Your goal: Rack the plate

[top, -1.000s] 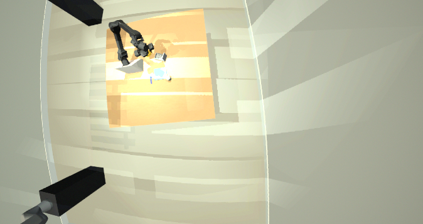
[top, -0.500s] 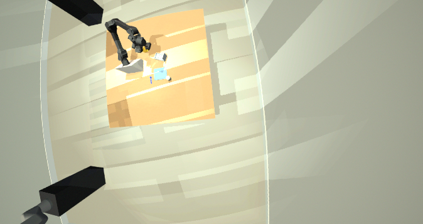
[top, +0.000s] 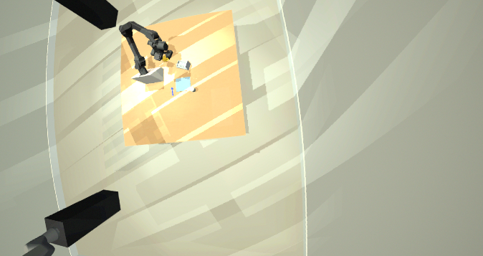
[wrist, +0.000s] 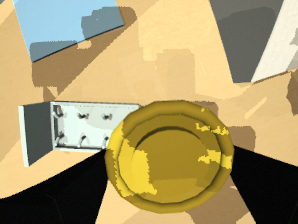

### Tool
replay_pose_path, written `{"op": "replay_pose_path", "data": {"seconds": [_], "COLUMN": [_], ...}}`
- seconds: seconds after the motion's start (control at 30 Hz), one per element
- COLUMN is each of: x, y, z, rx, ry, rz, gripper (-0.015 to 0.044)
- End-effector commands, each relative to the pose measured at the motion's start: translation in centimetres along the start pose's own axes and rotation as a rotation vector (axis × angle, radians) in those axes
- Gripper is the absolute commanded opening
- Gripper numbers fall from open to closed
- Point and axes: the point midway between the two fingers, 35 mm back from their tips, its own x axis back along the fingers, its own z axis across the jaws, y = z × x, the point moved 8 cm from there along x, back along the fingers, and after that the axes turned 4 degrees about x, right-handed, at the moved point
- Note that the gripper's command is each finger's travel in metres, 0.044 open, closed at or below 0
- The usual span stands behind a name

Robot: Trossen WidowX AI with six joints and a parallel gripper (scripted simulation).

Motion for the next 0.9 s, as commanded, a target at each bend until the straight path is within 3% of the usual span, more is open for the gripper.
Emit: {"op": "replay_pose_path", "data": {"seconds": [0.0,0.87], "x": [-1.3,-9.4], "y": [0.1,0.2], "z": [0.0,0.0], "rx": [0.044,0.44], "ry": [-0.017,0.02], "rz": [-0.084,-0.658], "gripper": [0.0,0.0]}}
